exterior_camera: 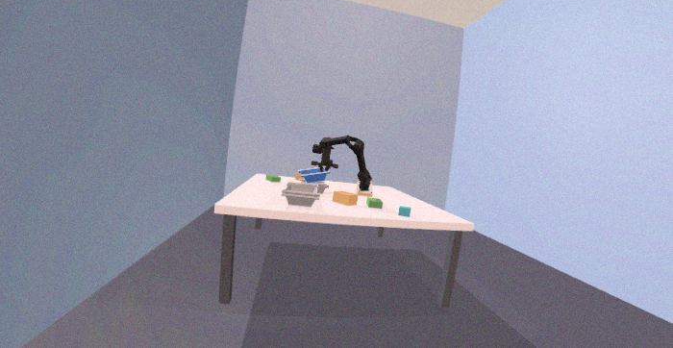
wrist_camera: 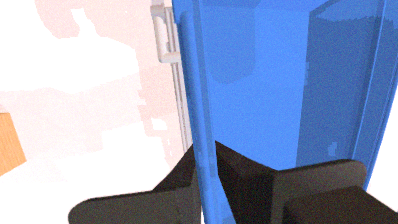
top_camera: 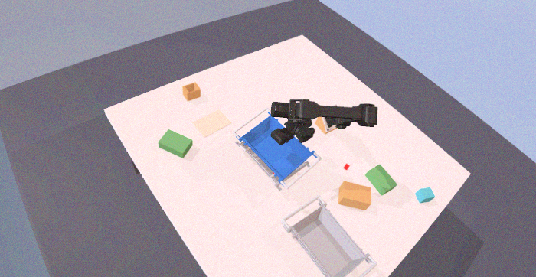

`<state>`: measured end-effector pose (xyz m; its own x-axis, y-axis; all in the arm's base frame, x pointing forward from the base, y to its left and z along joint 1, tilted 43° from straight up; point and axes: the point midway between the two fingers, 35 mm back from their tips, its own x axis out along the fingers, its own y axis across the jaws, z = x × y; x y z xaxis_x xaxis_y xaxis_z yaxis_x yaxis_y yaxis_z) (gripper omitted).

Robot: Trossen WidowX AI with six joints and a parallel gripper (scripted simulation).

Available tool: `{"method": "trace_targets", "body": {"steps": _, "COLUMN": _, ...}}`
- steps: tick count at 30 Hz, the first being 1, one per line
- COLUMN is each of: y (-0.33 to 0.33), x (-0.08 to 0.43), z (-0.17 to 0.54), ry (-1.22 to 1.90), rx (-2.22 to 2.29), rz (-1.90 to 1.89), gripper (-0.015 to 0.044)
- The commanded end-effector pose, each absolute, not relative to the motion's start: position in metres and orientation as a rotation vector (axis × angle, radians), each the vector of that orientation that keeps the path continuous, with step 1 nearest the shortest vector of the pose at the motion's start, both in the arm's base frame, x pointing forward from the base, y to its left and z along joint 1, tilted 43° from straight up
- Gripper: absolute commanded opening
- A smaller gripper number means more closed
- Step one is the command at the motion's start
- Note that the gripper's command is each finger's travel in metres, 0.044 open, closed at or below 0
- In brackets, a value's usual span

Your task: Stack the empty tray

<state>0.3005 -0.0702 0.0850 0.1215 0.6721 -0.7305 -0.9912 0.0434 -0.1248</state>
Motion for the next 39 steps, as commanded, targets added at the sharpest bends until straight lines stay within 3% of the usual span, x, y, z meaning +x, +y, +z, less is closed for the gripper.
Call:
{"method": "trace_targets", "body": {"steps": 1, "y": -0.0672, "x": 0.2972, "z": 0.081, "ry": 0.584, "rx": -0.702, "rz": 1.397, "gripper": 0.0}}
{"method": "trace_targets", "body": {"steps": 39, "y": -0.0688, "x": 0.2996, "z": 0.083, "ry": 0.566, "rx": -0.714, "rz": 1.383, "gripper": 0.0}}
